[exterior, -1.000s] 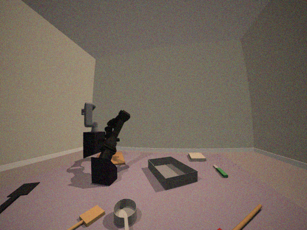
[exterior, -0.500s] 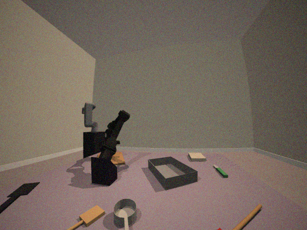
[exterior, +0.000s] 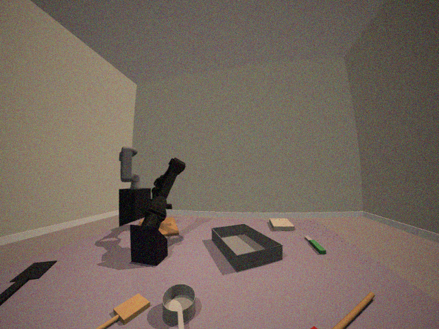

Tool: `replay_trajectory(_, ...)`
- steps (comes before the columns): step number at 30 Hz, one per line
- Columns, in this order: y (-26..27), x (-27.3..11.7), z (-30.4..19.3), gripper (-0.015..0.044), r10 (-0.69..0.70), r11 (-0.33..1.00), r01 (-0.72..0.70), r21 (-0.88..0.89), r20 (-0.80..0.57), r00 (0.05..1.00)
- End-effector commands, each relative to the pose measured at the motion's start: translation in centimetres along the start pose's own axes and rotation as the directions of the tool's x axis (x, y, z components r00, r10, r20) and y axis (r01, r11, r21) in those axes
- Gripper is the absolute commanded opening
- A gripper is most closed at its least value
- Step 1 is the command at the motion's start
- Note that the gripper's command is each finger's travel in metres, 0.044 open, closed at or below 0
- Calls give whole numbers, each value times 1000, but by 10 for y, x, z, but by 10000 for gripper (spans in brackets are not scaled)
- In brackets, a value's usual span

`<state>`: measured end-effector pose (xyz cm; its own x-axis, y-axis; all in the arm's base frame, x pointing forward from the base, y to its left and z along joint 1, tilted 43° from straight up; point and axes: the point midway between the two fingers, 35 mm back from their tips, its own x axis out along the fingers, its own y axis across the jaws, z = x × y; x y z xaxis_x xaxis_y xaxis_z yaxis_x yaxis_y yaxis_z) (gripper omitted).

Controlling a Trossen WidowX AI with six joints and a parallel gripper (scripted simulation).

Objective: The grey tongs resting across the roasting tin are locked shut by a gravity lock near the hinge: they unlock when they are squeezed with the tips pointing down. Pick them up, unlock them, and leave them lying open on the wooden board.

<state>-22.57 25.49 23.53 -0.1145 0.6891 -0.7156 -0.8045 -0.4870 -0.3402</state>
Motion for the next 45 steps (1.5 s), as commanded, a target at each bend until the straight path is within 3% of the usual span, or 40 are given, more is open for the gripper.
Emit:
replay_trajectory(1, 0, 0, 0, -124, 0, 1000, 0, 0, 0, 1000)
replay_trajectory(22, 0, 0, 0, 427, 0, 1000, 0, 0, 0, 1000)
replay_trajectory(29, -1, -4, 2, 440, 18, 1000, -18, 17, 10, 1000)
replay_trajectory(45, -81, -7, 12, 440, -75, 967, 57, 247, 64, 995)
